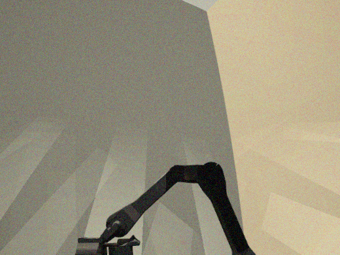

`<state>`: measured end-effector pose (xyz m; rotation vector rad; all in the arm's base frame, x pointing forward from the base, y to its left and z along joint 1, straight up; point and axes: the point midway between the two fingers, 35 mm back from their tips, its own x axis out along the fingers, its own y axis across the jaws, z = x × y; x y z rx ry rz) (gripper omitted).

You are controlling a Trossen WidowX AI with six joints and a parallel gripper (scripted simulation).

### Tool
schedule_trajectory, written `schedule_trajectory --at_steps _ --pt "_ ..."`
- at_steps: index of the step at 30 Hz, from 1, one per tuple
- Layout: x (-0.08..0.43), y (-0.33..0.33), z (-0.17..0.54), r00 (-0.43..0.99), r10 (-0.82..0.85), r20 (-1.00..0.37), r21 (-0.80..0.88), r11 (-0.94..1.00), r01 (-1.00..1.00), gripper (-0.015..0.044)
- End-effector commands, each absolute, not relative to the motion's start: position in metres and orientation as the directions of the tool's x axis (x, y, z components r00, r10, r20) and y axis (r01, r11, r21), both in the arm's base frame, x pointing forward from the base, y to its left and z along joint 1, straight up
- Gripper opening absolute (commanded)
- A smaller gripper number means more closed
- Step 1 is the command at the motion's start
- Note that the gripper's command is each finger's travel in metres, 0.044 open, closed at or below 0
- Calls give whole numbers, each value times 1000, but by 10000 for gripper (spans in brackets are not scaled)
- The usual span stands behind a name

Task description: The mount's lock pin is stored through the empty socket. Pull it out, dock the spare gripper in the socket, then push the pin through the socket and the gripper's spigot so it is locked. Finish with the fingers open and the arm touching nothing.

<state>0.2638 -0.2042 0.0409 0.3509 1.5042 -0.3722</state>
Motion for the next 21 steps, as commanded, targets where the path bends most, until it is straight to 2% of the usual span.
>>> schedule_trajectory --at_steps 1,15,21 --pt "262 -203 31 22 -19 -1000 -7 892 452 440" --pt "261 -202 19 22 -19 -1000 -7 892 452 440" --pt "261 -202 19 22 -19 -1000 -7 892 452 282"
